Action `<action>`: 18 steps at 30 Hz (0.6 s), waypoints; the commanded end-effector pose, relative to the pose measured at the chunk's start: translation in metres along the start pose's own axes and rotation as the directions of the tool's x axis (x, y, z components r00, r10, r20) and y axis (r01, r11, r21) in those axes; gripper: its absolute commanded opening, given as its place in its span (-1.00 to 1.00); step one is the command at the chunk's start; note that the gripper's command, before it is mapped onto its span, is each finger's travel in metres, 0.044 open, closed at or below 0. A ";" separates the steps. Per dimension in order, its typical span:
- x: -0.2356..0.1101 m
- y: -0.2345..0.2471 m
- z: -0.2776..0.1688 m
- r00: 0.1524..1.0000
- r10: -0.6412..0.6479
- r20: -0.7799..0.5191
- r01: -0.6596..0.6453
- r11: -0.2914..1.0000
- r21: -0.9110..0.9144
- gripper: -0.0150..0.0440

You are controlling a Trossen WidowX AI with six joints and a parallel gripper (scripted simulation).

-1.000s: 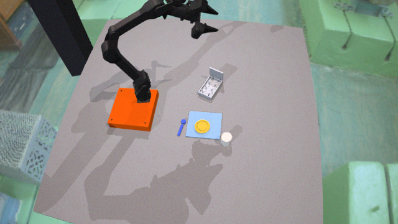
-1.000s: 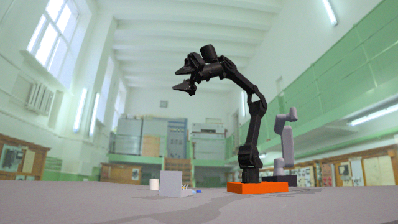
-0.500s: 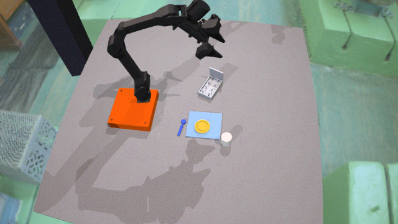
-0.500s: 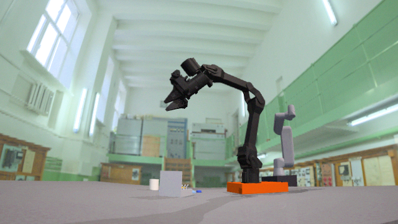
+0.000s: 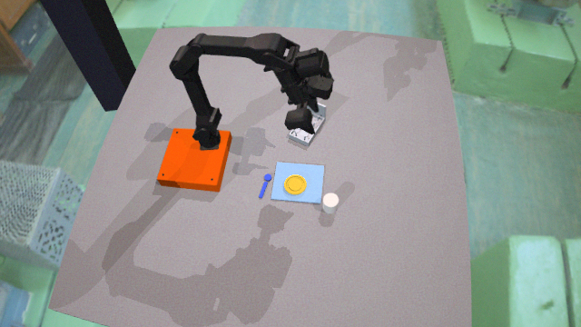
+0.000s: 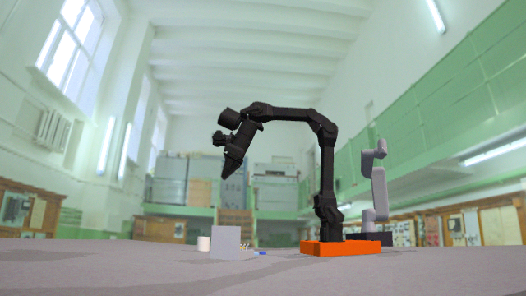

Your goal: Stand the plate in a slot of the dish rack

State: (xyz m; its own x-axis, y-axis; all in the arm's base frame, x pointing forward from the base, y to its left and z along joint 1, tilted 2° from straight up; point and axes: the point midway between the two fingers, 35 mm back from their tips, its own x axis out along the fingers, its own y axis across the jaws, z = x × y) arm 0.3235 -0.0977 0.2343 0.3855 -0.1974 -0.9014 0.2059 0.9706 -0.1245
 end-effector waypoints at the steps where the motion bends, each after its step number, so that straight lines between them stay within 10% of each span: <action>1: 0.014 -0.019 -0.013 0.994 0.015 -0.106 -0.018 0.999 -0.026 0.86; 18: 0.062 -0.065 -0.073 0.908 0.137 -0.395 -0.162 0.986 -0.031 0.86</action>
State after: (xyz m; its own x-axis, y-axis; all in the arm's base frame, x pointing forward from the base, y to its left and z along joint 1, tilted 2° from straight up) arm 0.2654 -0.1626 0.1736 0.0288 -0.0038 -0.9996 0.1218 0.9926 -0.0002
